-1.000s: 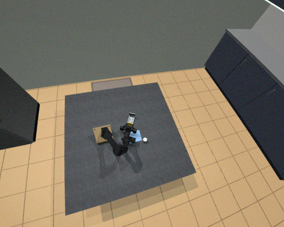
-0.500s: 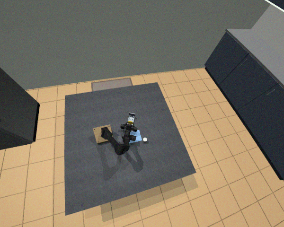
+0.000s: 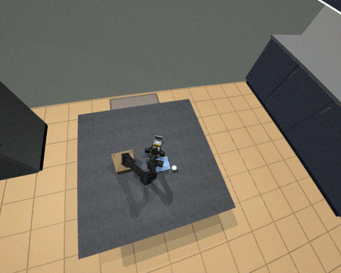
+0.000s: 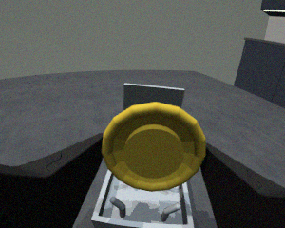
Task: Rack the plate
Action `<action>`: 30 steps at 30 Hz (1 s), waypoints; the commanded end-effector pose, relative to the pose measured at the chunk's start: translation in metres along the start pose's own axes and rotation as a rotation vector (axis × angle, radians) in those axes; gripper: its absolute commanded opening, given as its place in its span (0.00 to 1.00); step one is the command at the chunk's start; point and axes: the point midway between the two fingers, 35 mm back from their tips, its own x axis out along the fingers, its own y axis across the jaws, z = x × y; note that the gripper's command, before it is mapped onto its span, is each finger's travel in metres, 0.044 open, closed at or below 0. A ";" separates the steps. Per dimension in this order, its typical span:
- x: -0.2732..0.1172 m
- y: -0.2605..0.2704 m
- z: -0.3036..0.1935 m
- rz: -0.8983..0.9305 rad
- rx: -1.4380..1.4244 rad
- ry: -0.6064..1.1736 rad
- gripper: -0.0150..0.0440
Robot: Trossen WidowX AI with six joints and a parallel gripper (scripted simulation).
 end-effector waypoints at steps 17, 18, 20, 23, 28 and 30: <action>0.005 0.004 -0.015 0.005 0.010 0.007 0.25; 0.005 0.004 -0.015 0.005 0.010 0.007 0.25; 0.005 0.003 -0.015 0.005 0.008 0.007 0.30; 0.005 0.003 -0.015 0.005 0.006 0.007 0.43; 0.005 0.003 -0.015 0.005 0.006 0.007 0.65; 0.005 0.003 -0.015 0.005 0.006 0.007 0.74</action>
